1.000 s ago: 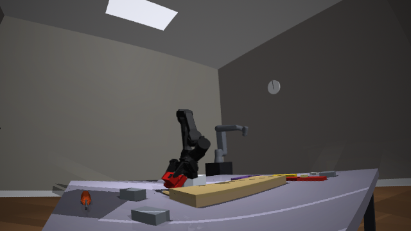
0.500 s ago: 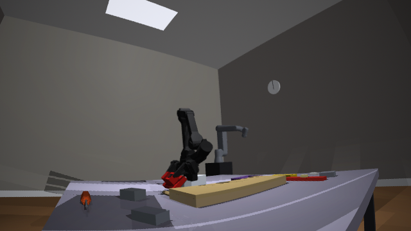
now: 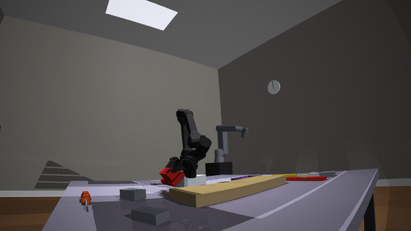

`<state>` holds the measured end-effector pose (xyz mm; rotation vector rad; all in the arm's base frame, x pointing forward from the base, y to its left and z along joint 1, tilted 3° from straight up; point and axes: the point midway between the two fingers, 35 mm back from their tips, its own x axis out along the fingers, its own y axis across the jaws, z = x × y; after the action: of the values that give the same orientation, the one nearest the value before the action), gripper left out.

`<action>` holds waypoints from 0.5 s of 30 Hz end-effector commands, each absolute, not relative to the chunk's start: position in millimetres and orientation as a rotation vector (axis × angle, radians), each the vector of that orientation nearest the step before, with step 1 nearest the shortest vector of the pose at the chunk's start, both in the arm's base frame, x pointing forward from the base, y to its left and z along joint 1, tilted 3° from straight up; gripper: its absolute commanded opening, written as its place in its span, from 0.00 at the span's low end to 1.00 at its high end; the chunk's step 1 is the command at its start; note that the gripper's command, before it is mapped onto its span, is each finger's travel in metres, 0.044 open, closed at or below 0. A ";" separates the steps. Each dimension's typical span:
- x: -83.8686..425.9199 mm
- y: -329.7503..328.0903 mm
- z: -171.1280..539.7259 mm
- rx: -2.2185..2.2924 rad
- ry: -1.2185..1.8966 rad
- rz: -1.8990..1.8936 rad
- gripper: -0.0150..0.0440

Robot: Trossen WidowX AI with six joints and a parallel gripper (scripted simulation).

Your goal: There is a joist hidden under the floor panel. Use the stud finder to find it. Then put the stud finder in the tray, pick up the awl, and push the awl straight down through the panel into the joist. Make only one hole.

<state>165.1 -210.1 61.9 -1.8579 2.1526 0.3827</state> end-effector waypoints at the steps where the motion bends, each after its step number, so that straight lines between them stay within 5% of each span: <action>1: 165.1 -211.0 61.6 -1.860 2.162 0.374 0.25; 15: 165.4 -211.3 47.4 -1.858 2.158 0.383 0.25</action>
<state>165.8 -211.1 50.1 -1.8559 2.1536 0.3782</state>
